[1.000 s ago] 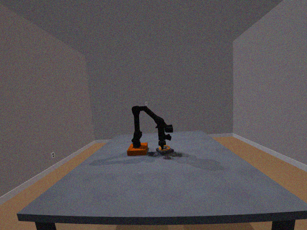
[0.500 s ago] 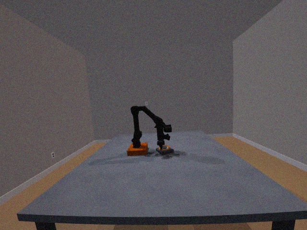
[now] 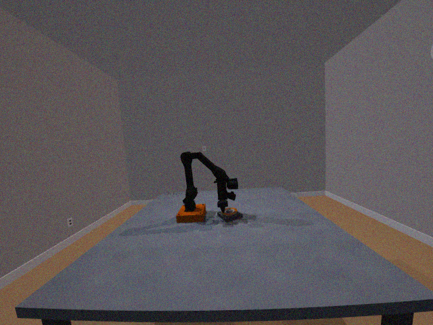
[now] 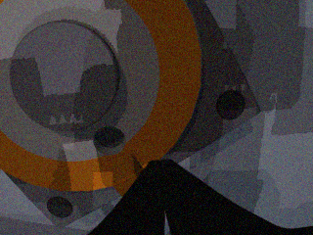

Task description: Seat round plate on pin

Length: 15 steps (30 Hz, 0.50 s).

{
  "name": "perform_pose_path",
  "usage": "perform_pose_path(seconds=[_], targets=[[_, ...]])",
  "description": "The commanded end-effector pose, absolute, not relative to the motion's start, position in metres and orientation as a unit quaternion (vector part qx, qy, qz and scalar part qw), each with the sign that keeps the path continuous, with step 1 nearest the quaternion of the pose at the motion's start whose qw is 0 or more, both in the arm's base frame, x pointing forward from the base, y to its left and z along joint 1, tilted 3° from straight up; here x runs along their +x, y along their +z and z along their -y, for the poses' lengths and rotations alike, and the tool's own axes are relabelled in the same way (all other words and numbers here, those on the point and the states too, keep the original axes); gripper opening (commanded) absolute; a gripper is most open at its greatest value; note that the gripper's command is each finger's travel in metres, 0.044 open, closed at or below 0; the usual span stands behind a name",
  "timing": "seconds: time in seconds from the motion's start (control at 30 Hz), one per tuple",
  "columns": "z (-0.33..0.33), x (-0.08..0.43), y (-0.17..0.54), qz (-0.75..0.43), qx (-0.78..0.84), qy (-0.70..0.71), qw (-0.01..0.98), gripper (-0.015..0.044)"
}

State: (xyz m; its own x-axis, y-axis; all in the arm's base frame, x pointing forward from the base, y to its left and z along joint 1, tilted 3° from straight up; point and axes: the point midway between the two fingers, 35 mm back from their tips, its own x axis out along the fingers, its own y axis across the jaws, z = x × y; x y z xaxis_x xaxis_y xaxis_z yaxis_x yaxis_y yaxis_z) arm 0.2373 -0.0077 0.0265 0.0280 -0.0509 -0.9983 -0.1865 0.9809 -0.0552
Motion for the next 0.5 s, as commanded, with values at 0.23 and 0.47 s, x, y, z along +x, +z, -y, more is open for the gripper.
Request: perform_pose_path(seconds=[0.23, 0.47], targets=[[-0.005, 0.228, 0.025, -0.699, -0.083, 0.052, 0.708, 0.0], [-0.012, 0.223, 0.025, -0.699, -0.083, 0.052, 0.708, 0.0]])
